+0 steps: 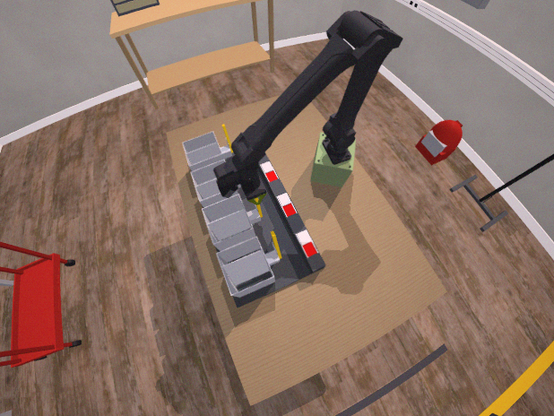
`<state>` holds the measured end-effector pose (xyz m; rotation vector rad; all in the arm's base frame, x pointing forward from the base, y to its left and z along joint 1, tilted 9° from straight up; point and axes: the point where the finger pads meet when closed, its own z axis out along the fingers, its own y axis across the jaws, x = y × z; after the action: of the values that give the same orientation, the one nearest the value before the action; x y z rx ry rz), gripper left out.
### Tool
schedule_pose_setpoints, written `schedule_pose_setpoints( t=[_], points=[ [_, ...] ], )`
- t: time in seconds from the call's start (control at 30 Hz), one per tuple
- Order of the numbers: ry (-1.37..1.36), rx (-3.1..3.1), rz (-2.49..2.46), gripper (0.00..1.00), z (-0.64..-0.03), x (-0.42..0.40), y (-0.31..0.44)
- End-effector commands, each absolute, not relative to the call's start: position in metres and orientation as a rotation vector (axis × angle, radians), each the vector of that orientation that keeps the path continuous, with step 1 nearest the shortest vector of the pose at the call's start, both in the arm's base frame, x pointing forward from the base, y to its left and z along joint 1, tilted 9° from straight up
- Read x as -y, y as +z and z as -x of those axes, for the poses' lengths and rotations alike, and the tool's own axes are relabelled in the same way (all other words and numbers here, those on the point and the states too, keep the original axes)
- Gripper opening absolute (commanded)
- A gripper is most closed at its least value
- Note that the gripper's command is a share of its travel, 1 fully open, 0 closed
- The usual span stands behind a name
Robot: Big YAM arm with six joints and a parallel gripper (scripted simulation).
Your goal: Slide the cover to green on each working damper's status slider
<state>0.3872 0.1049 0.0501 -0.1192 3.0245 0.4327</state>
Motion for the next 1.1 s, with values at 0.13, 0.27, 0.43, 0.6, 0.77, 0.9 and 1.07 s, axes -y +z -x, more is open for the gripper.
schedule_pose_setpoints(
  t=[0.13,0.27,0.43,0.6,0.77,0.9,1.07],
  points=[
    [0.427,-3.019,0.112,0.36,-0.3881,-0.1067,0.0471],
    [0.427,-3.019,0.112,0.17,-0.3881,-0.1067,0.0471],
    [0.429,-3.018,0.112,0.17,-0.3881,-0.1068,0.0475],
    [0.429,-3.018,0.112,0.17,-0.3881,-0.1068,0.0475],
    [0.429,-3.018,0.112,0.17,-0.3881,-0.1068,0.0475],
    [0.429,-3.018,0.112,0.17,-0.3881,-0.1068,0.0475],
    [0.429,-3.018,0.112,0.17,-0.3881,-0.1068,0.0475]
  ],
)
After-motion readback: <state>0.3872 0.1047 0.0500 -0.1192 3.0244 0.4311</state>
